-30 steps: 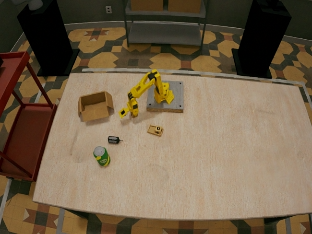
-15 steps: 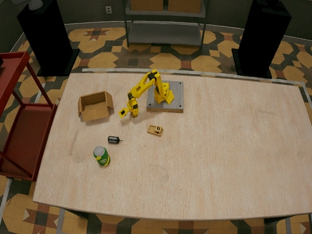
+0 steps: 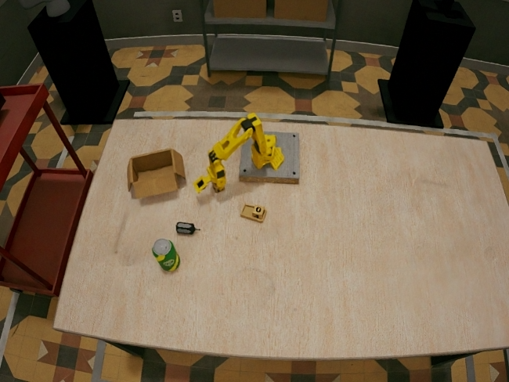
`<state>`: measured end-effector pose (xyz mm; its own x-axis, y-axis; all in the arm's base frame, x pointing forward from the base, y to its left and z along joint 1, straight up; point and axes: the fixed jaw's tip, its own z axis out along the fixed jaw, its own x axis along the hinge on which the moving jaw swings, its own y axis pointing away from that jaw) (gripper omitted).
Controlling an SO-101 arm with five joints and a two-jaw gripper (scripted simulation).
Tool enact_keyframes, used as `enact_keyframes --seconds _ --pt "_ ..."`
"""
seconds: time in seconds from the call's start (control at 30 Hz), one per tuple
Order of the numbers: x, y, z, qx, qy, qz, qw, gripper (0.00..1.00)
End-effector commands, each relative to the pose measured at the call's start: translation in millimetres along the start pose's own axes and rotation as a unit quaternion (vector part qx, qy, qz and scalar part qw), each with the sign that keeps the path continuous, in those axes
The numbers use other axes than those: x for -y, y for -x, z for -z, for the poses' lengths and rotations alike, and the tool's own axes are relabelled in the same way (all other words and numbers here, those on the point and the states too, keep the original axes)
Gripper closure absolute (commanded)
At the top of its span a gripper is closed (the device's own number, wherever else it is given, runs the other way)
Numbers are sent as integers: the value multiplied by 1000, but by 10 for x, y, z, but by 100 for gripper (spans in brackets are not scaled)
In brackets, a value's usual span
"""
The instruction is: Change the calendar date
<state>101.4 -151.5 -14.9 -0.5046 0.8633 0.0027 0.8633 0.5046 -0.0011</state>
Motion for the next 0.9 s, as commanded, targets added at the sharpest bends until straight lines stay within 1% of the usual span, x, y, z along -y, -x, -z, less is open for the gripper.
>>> enact_keyframes --seconds 0.0,0.27,0.63,0.77,0.87 --pt "11 -36 -32 -8 0 2 1000 72" --pt "11 -36 -32 -8 0 2 1000 65" --pt "11 -35 -27 -8 0 2 1000 64" --pt "11 -25 17 -8 0 2 1000 64" --pt "11 -13 88 -8 0 2 1000 64"
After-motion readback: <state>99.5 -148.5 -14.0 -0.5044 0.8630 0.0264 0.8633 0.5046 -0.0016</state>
